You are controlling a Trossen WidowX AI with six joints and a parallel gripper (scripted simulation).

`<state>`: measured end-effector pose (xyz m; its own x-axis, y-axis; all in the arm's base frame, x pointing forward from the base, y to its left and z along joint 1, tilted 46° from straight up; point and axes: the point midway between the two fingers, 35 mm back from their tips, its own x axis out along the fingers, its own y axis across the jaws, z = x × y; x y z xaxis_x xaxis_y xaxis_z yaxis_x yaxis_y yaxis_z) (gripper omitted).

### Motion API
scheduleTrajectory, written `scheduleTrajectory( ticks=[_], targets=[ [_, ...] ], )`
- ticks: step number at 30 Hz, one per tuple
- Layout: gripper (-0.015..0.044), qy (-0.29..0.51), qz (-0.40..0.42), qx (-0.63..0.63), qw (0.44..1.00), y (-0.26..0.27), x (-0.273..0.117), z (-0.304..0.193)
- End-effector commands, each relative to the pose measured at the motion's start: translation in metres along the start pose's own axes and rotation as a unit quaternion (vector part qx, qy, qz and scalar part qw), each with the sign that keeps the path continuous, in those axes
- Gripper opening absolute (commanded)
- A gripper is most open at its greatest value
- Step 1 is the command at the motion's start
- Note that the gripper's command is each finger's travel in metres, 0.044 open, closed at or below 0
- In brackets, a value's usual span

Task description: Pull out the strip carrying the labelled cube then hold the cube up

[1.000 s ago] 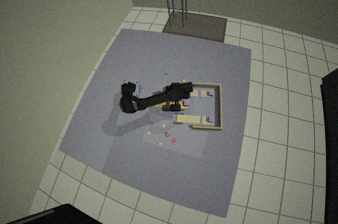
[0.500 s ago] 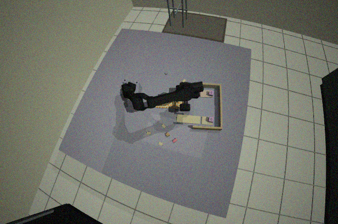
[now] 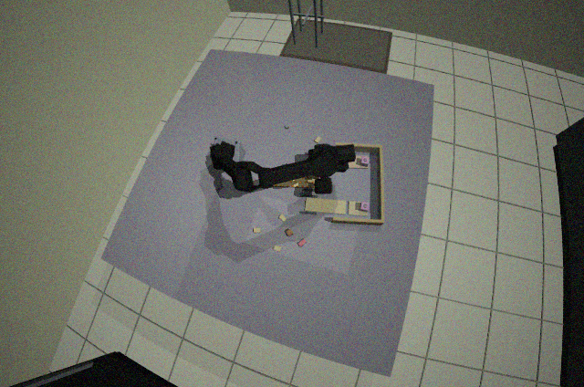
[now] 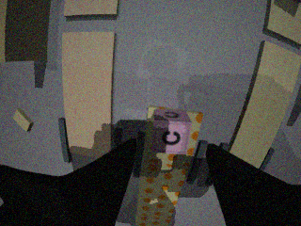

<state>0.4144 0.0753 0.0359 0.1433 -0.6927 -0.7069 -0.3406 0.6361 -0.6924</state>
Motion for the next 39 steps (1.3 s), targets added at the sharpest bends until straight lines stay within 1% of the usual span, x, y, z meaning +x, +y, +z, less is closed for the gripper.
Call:
scheduleTrajectory(
  ticks=[1, 23, 27, 33, 37, 39],
  targets=[
    [0.025, -0.001, -0.003, -0.004, 1.0, 0.0, 0.006, 0.0],
    [0.025, 0.0, -0.004, -0.004, 1.0, -0.001, 0.04, -0.001],
    [0.0145, 0.001, -0.001, 0.0, 1.0, -0.001, 0.037, -0.001],
    [0.0105, 0.001, -0.001, 0.0, 1.0, -0.001, 0.037, -0.001],
    [0.0, 0.001, -0.001, 0.0, 1.0, 0.0, 0.035, -0.003],
    [0.0, 0.0, -0.001, -0.001, 1.0, 0.003, 0.029, -0.01]
  ],
)
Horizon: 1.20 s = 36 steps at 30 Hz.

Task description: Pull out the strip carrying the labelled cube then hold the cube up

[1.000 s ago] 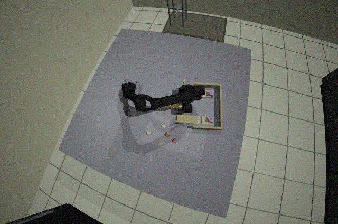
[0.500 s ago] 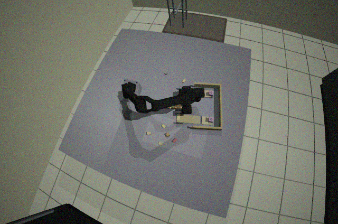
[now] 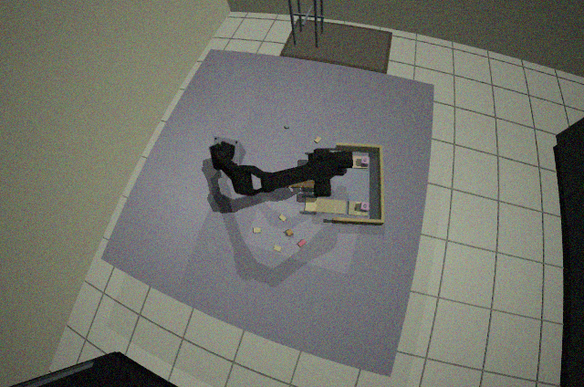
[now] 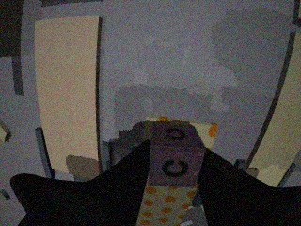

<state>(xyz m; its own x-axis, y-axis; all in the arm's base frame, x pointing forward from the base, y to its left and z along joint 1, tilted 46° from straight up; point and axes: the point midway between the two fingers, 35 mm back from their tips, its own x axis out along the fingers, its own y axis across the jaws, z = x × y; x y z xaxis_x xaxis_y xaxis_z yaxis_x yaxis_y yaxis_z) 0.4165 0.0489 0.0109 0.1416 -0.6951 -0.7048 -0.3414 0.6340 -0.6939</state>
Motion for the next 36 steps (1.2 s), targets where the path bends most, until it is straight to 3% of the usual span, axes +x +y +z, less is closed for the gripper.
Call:
scheduleTrajectory(
  ticks=[1, 12, 36],
  targets=[
    [0.0, -0.001, 0.0, -0.001, 1.0, 0.005, -0.011, -0.011],
    [0.0, -0.001, -0.001, -0.005, 1.0, 0.018, -0.04, -0.054],
    [0.0, 0.0, -0.001, -0.006, 1.0, 0.036, -0.048, -0.11]
  ],
)
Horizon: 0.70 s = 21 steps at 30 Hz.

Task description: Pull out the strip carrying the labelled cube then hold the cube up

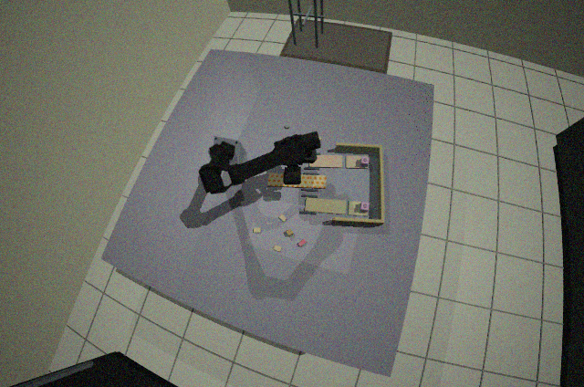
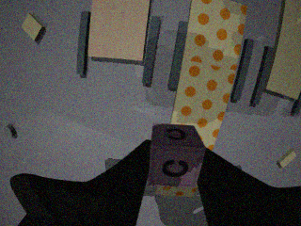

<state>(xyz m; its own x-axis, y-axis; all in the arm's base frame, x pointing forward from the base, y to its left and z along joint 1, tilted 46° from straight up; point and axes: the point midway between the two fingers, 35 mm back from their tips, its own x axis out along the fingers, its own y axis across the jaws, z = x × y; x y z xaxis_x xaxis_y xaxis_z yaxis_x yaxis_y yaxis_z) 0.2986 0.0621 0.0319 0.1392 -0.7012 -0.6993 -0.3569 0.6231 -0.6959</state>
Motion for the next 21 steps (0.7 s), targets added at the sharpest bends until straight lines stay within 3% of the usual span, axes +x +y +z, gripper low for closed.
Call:
scheduleTrajectory(
  ticks=[1, 6, 21],
  targets=[
    [0.0, -0.002, 0.003, 0.003, 1.0, 0.002, -0.012, -0.002],
    [0.0, -0.002, 0.003, 0.003, 1.0, 0.002, -0.035, -0.002],
    [0.0, -0.002, 0.003, 0.003, 1.0, 0.001, -0.036, -0.002]
  ],
)
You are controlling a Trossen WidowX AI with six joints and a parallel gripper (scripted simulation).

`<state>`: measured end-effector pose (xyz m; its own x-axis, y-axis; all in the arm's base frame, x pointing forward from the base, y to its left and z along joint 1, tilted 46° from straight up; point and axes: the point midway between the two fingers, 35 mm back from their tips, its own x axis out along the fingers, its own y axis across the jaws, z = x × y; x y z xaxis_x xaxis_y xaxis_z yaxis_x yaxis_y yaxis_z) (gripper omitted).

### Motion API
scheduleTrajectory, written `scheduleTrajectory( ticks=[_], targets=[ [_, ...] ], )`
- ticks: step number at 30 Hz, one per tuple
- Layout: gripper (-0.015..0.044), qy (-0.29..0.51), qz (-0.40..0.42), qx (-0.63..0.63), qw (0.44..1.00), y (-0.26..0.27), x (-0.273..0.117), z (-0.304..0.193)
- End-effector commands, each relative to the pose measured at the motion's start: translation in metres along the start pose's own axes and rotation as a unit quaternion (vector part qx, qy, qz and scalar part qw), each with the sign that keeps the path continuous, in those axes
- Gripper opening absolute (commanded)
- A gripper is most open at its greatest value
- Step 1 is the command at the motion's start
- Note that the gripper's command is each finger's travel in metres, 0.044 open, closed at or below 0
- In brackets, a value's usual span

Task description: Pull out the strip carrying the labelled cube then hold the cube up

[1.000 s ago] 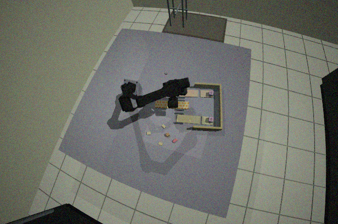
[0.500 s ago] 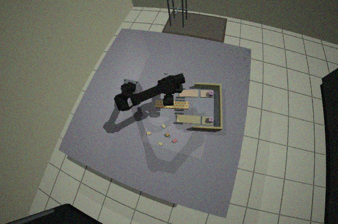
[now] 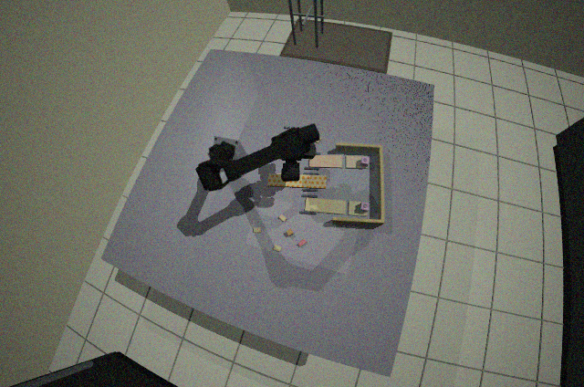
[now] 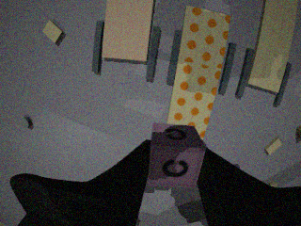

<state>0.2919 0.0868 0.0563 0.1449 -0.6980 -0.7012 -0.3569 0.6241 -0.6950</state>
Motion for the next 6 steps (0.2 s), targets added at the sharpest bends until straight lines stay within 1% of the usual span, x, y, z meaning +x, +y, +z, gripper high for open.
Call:
scheduleTrajectory(
  ticks=[1, 6],
  targets=[
    [0.0, 0.001, 0.002, 0.003, 1.0, 0.0007, -0.0004, -0.0005],
    [0.0, 0.001, 0.002, 0.003, 1.0, 0.0007, -0.0004, -0.0005]
  ],
)
